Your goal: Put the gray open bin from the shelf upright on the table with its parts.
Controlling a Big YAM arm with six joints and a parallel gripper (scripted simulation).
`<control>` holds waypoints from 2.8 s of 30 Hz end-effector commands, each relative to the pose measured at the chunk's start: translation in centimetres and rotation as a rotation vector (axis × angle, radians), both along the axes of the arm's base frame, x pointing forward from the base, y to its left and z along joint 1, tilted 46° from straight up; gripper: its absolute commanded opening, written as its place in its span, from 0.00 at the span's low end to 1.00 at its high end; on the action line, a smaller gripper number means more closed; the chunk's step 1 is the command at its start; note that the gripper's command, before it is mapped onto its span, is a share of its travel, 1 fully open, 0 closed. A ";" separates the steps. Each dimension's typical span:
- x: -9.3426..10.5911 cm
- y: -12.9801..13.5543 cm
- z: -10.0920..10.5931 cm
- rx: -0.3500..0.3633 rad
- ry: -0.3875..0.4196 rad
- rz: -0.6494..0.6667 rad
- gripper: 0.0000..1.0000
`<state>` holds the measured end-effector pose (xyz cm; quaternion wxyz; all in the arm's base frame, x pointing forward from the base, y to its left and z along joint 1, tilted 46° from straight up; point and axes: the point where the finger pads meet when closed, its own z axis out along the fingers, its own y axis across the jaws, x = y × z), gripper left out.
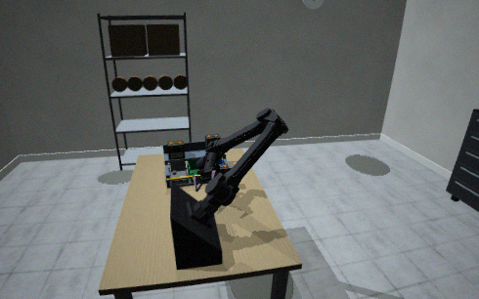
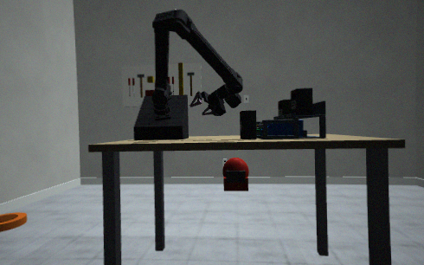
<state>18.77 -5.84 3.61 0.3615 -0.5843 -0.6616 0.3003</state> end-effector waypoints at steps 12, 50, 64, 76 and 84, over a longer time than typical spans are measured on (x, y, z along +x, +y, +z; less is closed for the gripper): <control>0.1 0.1 0.1 -0.001 -0.004 0.003 1.00; 1.0 0.0 0.6 -0.016 -0.052 0.042 1.00; 1.4 -0.1 1.1 -0.032 -0.086 0.084 1.00; 1.9 -0.2 1.8 -0.056 -0.124 0.133 1.00; 2.4 -0.3 2.5 -0.077 -0.162 0.172 1.00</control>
